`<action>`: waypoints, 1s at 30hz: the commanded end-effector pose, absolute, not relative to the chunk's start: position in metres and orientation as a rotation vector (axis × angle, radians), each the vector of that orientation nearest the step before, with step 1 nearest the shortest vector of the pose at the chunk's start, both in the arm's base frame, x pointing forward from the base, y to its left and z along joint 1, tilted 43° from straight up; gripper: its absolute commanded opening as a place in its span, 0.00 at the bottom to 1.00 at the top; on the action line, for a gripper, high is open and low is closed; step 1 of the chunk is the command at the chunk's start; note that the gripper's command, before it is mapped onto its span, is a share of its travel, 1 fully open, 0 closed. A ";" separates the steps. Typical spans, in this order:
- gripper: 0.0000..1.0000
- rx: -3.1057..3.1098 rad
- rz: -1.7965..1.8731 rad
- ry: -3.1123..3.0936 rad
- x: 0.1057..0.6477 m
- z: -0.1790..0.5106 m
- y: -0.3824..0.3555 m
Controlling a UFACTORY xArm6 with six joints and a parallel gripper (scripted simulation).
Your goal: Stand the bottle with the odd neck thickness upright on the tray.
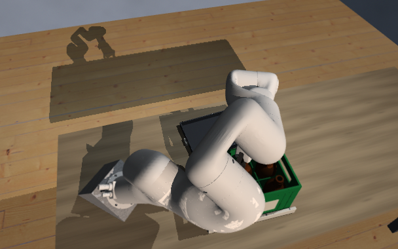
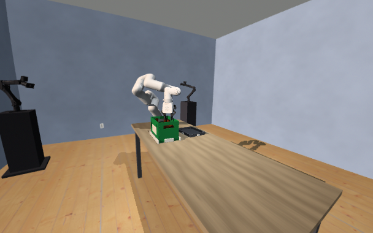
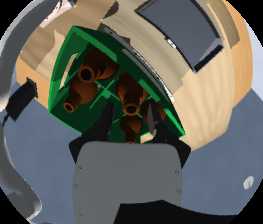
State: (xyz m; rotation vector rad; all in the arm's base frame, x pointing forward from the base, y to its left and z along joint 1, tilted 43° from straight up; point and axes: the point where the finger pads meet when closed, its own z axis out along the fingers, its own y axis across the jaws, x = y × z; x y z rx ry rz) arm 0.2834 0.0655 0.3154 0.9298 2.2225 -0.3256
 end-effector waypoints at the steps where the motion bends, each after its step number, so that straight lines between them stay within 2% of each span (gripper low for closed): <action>1: 0.65 0.930 -0.323 2.222 0.279 0.322 0.070; 30: 0.65 0.930 -0.323 2.222 0.250 0.365 0.097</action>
